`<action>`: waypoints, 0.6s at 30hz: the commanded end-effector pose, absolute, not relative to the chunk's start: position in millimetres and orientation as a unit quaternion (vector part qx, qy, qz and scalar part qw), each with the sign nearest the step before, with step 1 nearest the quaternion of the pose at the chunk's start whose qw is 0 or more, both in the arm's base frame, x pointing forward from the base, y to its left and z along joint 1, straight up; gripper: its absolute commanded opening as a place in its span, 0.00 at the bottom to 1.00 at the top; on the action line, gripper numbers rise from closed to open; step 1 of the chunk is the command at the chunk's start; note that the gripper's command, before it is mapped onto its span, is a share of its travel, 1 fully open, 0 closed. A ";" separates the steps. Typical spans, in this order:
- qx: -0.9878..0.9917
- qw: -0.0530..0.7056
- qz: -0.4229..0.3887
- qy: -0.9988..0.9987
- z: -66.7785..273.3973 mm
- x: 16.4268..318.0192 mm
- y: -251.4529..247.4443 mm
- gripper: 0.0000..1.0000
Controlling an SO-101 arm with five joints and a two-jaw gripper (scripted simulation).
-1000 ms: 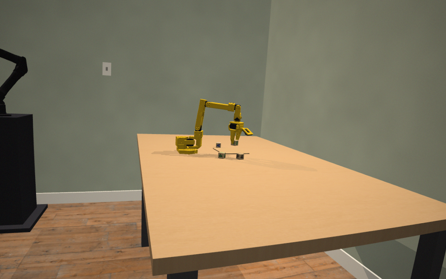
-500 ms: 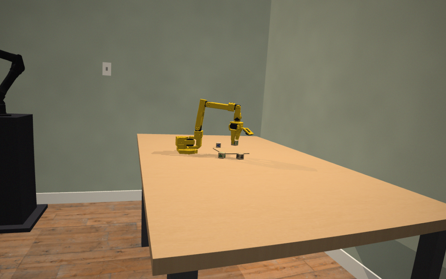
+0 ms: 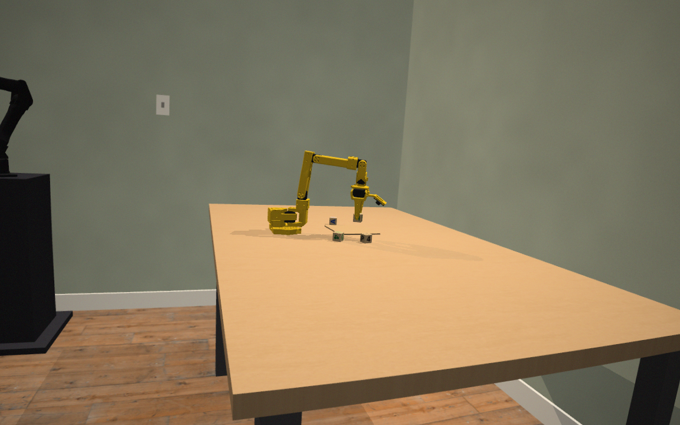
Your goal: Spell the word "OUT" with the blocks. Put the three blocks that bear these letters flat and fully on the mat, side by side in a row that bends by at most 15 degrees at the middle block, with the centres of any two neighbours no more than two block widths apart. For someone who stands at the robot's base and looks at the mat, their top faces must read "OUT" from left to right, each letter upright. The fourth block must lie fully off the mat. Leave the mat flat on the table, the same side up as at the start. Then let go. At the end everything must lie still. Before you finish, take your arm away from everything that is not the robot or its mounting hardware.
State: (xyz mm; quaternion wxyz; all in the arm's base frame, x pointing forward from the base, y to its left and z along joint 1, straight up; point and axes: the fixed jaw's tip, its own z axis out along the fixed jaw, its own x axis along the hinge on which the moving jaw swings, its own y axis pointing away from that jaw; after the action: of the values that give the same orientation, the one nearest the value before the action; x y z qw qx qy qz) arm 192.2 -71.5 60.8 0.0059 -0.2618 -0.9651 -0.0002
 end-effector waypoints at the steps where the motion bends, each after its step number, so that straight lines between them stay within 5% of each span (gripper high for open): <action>1: -0.200 -0.035 0.007 -0.979 73.4 197.2 -74.6 0.00; 18: 0.124 -0.031 0.018 -0.992 69.9 189.2 -75.2 0.00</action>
State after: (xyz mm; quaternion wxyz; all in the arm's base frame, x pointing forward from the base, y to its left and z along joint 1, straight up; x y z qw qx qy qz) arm 184.0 -71.2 58.0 0.0053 0.0666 -0.9978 -0.0020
